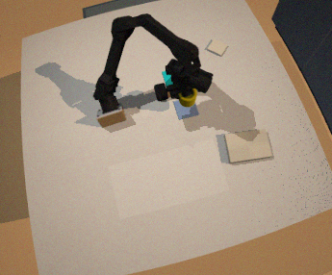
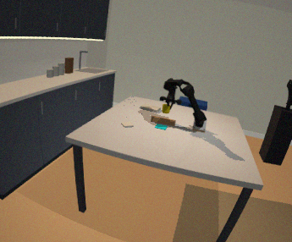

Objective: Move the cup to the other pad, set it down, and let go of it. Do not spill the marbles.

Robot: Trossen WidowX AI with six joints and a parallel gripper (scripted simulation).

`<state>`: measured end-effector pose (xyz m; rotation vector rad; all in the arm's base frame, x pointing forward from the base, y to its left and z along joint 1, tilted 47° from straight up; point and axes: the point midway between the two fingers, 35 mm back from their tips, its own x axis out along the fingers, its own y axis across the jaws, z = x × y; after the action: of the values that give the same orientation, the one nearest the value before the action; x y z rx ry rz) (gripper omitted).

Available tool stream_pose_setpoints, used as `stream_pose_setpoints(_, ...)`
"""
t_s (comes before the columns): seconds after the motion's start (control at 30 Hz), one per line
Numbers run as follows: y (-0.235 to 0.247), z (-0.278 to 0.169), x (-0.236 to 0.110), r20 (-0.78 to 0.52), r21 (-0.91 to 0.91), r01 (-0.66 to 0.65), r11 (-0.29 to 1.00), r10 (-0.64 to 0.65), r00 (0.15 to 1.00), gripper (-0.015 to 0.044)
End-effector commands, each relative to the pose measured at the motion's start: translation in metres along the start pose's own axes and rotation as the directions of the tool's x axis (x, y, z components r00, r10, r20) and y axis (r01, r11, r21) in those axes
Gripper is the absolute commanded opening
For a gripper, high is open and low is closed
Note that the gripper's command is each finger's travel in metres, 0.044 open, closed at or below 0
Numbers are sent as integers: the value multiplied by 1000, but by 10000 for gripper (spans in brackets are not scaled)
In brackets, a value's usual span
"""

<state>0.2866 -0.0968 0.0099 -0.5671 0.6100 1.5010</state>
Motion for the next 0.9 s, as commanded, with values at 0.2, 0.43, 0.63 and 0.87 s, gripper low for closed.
stream_pose_setpoints(0.2, 0, 0, 0, 0, 1, 0, 1000, 0, 1000, 0)
stream_pose_setpoints(0.43, 0, 2, 0, -1, 0, 0, 1000, 0, 1000, 0)
stream_pose_setpoints(0.63, 0, 13, 0, -3, -4, 0, 1000, 0, 1000, 0)
stream_pose_setpoints(0.87, 1, 30, -2, -5, -7, 0, 1000, 0, 1000, 0)
